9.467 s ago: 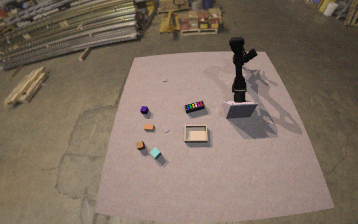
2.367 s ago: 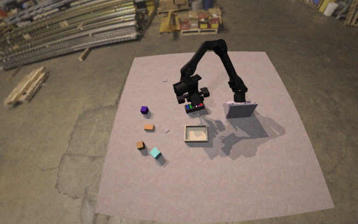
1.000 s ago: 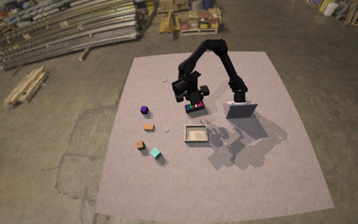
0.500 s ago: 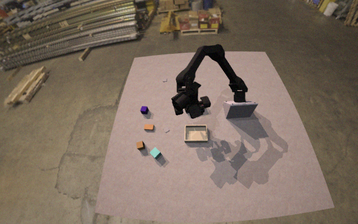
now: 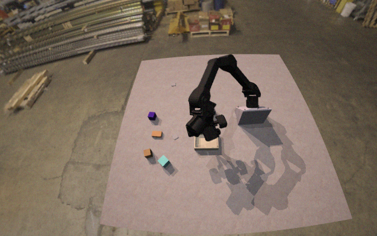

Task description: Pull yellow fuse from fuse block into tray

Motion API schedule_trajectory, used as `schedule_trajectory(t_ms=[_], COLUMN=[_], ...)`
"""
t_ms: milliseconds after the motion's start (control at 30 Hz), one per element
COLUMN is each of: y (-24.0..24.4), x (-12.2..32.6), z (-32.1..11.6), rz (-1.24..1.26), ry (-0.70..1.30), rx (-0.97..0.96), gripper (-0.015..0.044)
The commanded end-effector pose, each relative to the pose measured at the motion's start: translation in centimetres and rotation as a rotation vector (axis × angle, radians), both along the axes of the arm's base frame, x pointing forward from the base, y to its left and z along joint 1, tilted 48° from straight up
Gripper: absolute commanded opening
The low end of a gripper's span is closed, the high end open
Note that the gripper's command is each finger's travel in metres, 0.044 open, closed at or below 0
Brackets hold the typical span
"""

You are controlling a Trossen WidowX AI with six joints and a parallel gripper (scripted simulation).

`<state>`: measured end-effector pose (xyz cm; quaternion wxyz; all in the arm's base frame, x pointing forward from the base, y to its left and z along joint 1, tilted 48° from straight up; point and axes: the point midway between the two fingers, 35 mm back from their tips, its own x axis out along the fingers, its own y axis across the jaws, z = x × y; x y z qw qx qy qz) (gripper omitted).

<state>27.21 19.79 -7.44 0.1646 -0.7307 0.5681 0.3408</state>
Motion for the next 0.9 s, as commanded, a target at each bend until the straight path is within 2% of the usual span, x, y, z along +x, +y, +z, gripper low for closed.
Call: schedule_trajectory(t_ms=[0,867], y=[0.3,-2.6], x=[-0.1,0.3], z=[-0.6,-3.3], rz=[-0.013,-0.013], ry=[-0.002,-0.003], rx=[0.004,0.003], gripper=[0.0000,0.0000])
